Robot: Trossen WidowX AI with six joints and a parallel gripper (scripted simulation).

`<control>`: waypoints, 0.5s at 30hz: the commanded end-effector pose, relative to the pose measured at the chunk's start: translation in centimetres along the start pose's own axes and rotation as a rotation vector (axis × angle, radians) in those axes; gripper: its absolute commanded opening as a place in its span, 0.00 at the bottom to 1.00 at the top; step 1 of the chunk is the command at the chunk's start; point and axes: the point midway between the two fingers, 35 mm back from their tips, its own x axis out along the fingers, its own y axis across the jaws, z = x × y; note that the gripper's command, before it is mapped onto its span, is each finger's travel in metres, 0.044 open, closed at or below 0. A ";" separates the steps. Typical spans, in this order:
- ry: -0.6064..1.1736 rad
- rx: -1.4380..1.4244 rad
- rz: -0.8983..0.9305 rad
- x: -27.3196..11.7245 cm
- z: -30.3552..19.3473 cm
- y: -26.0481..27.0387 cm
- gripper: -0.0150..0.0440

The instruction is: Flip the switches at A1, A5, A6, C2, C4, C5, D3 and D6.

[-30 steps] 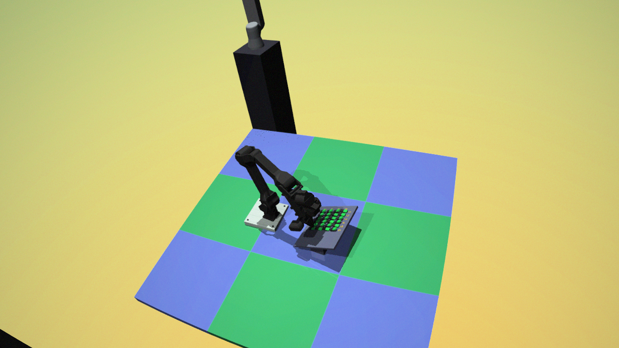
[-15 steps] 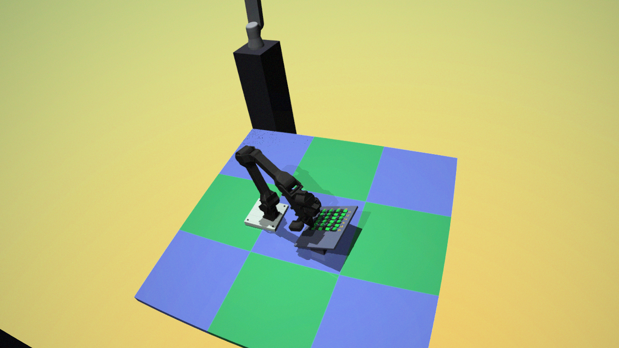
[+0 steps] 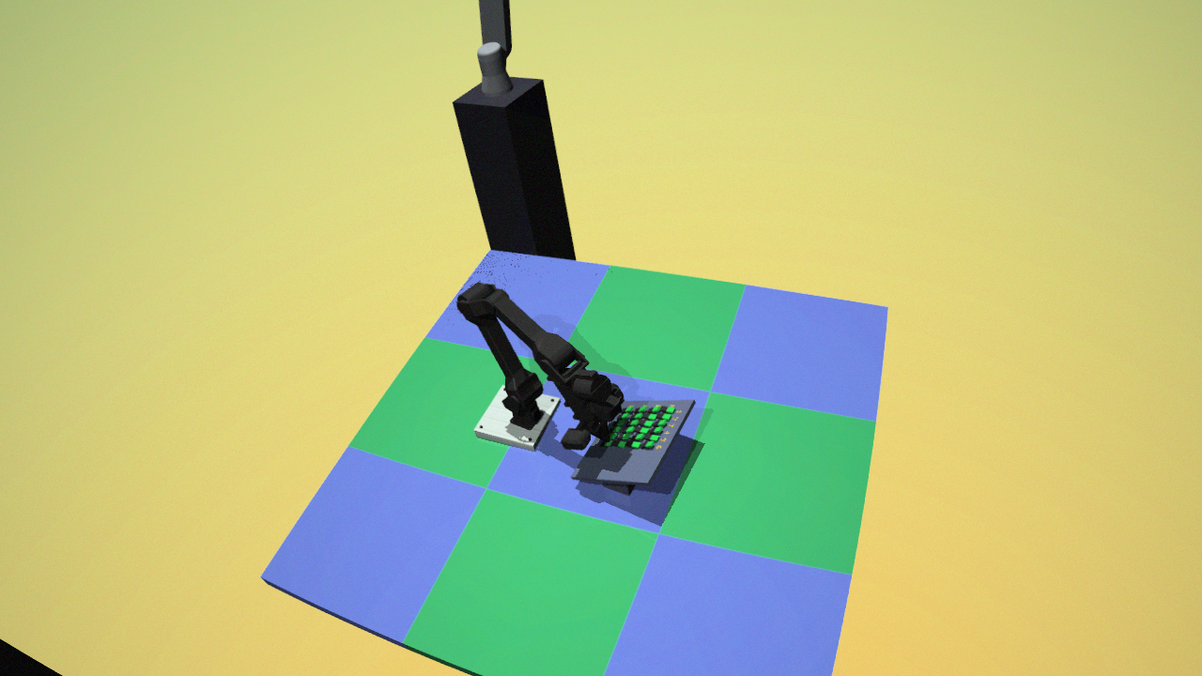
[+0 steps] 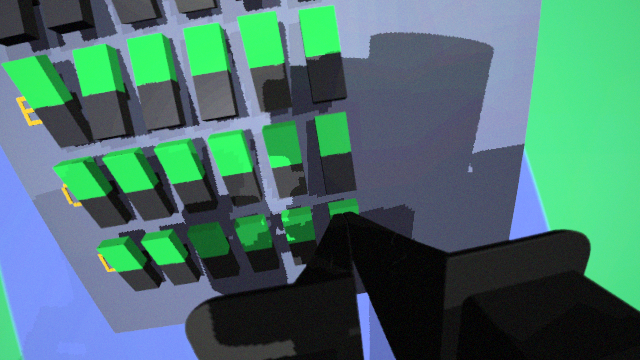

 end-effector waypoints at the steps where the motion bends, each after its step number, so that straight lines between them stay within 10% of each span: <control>1: 0.003 0.002 -0.006 0.1 0.0 -0.1 0.25; 15: 0.003 0.002 -0.006 0.3 0.0 -0.1 0.25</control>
